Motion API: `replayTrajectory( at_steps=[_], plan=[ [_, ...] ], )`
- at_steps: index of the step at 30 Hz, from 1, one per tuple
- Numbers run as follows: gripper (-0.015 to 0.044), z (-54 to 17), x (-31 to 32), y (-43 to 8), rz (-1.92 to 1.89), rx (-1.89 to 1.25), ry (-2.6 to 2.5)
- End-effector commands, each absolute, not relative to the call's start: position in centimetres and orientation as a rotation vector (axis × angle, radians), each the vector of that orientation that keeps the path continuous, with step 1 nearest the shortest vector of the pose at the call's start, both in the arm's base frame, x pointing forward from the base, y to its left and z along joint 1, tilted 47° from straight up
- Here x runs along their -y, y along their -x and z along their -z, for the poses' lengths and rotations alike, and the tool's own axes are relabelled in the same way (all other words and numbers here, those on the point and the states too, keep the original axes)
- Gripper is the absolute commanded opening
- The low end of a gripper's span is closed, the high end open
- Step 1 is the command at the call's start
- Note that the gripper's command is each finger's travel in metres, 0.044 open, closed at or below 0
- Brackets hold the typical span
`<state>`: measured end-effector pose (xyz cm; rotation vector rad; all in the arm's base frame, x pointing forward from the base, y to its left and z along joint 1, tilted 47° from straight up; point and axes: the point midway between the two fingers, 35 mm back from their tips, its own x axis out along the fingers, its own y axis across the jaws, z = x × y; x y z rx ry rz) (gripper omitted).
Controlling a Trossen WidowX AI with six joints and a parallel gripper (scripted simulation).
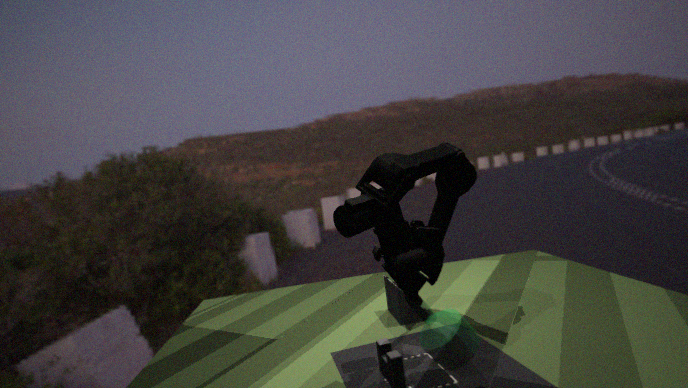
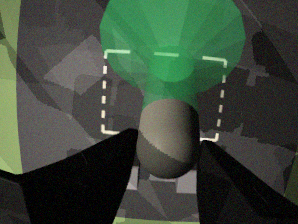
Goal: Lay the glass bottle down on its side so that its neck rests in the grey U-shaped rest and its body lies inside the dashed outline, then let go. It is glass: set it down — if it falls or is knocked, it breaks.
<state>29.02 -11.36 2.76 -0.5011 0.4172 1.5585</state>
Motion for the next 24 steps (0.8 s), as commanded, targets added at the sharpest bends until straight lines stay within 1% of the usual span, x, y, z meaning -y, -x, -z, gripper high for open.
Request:
replayTrajectory(
  at_steps=[1,24],
  plan=[
    [0.0101,-1.9,11.7,-29.2,-1.560,-0.417,0.508],
    [0.0101,-0.3,12.3,-29.3,-1.552,-0.421,0.475]
  ],
)
